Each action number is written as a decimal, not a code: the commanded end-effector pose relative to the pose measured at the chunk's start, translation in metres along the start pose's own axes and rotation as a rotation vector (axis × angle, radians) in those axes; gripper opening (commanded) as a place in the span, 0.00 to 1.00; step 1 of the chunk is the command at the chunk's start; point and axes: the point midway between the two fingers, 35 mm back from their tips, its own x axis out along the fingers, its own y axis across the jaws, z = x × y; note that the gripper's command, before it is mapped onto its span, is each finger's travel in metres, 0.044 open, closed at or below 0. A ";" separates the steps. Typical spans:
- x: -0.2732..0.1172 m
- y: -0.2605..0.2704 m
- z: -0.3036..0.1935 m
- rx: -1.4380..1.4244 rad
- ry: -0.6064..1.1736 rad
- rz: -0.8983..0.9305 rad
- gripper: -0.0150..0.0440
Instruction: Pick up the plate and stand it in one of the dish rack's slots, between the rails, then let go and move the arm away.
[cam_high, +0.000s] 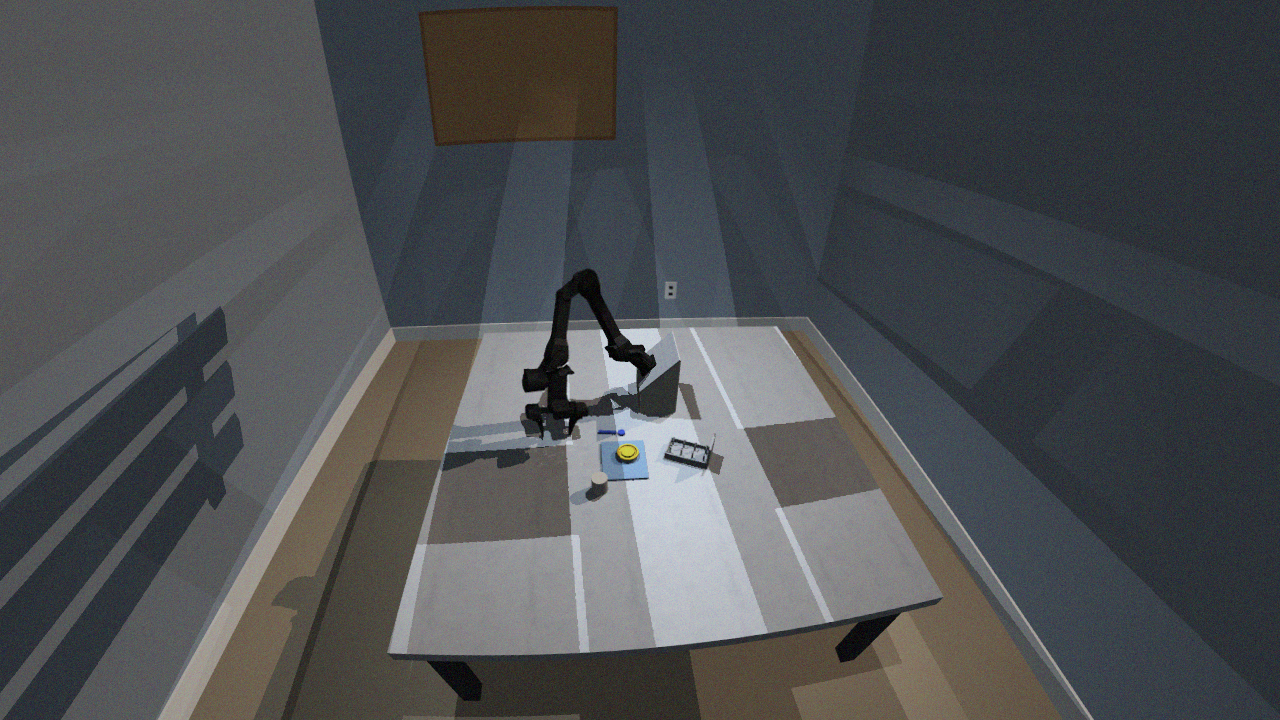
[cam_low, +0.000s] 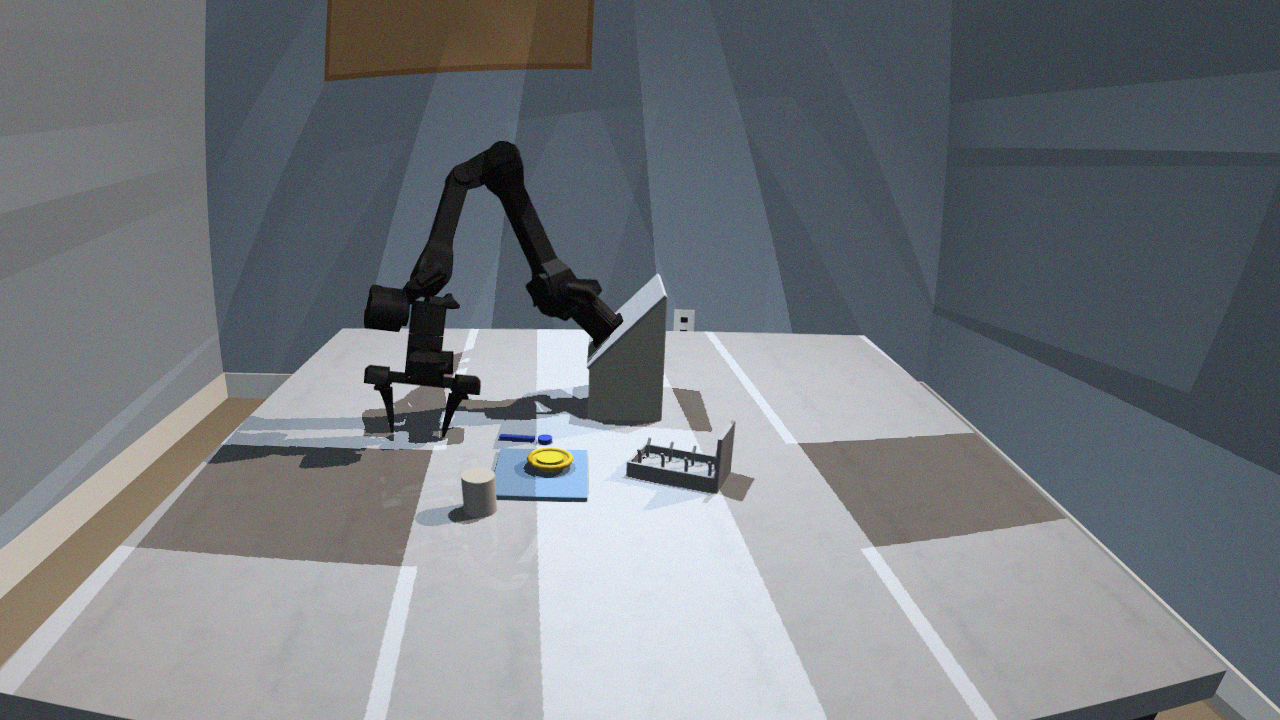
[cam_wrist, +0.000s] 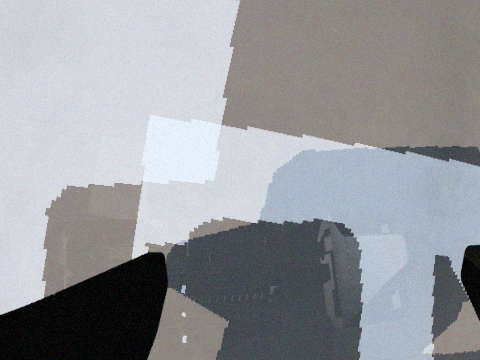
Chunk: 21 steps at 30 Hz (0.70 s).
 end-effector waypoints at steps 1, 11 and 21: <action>0.008 0.029 0.030 0.072 0.015 0.125 0.93; -0.004 0.110 0.110 0.143 0.155 0.288 0.93; -0.038 0.169 0.157 0.218 0.296 0.169 0.93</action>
